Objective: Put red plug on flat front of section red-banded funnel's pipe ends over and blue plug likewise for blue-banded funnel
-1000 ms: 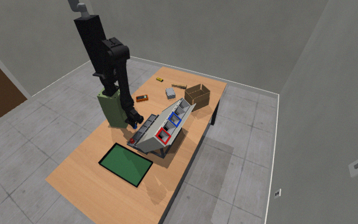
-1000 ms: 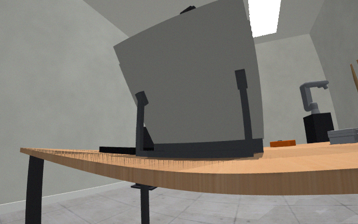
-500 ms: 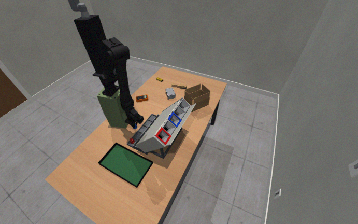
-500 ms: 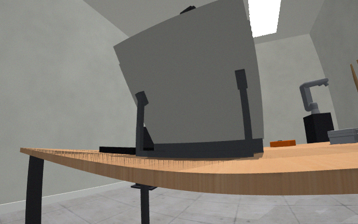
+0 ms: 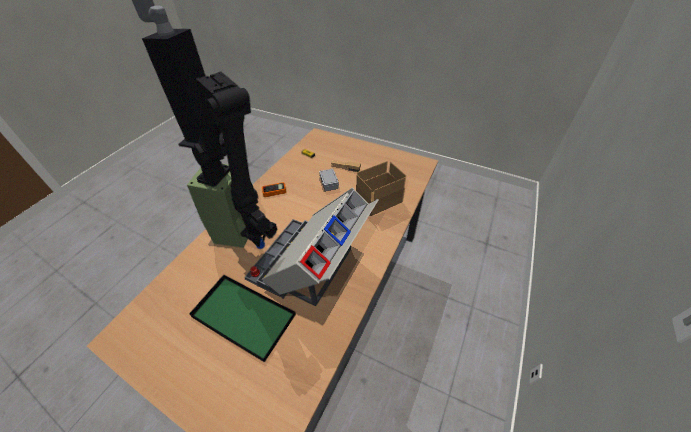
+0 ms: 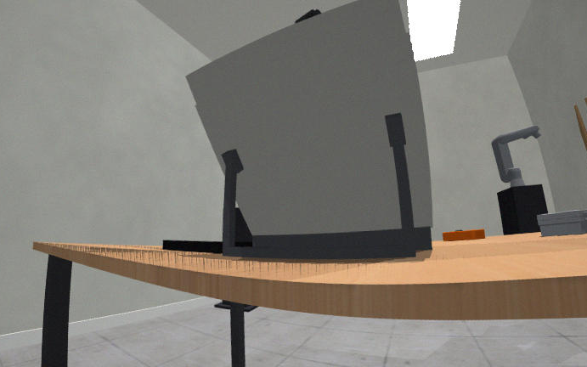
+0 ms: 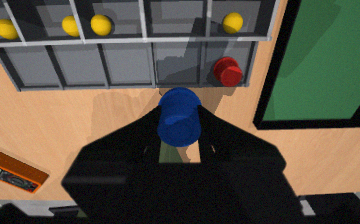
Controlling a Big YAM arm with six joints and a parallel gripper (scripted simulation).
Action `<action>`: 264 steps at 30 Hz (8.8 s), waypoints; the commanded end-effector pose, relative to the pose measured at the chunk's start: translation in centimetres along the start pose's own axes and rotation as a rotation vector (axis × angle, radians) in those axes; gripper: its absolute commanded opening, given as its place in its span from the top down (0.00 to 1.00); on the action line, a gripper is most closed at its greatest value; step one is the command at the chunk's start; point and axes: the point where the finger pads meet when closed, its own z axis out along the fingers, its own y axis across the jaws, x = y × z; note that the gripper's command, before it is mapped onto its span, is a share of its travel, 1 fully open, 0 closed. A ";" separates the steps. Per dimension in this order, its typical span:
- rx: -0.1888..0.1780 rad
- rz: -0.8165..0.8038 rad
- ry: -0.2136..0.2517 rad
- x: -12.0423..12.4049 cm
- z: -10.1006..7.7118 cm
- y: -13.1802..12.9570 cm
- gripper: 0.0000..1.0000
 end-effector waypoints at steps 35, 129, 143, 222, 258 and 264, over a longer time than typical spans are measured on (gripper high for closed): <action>0.004 -0.002 -0.017 1.1 0.2 0.2 1.00; -0.012 -0.001 0.031 1.1 11.6 0.2 0.41; -0.013 -0.002 0.032 1.2 11.7 0.3 0.41; -0.013 -0.008 0.033 0.8 -0.9 0.2 0.41; -0.008 -0.011 0.021 1.6 -0.6 0.2 0.41; -0.006 -0.013 0.016 1.7 -0.6 0.1 0.41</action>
